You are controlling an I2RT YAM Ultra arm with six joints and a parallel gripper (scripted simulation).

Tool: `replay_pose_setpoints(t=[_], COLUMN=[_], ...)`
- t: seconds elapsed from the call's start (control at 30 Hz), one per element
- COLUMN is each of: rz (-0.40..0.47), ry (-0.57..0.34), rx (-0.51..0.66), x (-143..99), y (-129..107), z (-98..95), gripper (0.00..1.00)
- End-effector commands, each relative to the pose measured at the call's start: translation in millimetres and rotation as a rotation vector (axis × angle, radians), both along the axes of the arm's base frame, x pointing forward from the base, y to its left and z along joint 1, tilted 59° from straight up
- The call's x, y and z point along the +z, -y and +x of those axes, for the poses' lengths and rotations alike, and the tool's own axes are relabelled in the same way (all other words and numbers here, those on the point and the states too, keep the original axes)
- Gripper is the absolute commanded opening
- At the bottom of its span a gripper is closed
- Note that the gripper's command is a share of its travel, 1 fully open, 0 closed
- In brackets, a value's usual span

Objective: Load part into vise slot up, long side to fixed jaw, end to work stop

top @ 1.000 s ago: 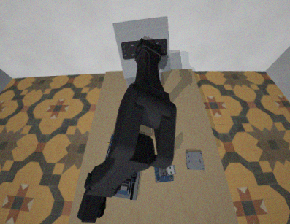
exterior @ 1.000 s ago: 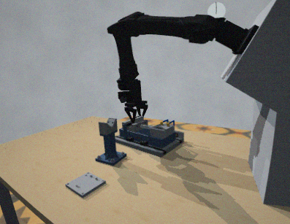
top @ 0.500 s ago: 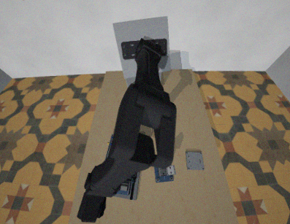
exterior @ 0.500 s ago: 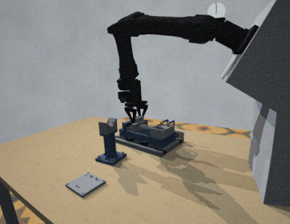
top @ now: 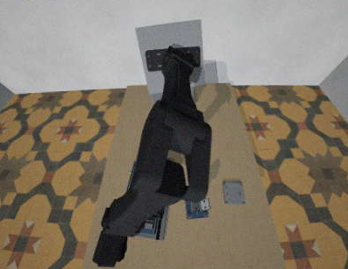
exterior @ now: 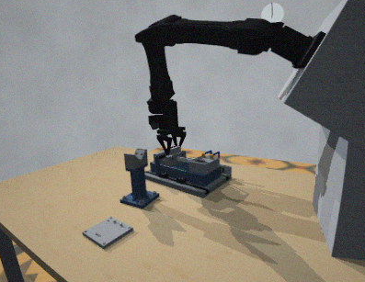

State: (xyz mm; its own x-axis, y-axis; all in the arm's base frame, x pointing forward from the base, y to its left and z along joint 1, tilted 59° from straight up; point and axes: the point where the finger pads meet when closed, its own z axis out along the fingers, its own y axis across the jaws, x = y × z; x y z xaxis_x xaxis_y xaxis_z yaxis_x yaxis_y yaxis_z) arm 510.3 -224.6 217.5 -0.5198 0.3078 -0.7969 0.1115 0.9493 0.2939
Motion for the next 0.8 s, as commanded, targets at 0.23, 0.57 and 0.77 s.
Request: replay_pose_setpoints(t=[0.23,0.57,0.77], rz=[-0.044,-0.041,-0.038], ry=[0.055,0.051,0.047], rx=[-0.005,-0.003,-0.002], x=[23.8,20.8,20.0], y=[9.6,8.1,6.5], z=[4.6,6.8,7.3], gripper=[0.00,0.00,0.00])
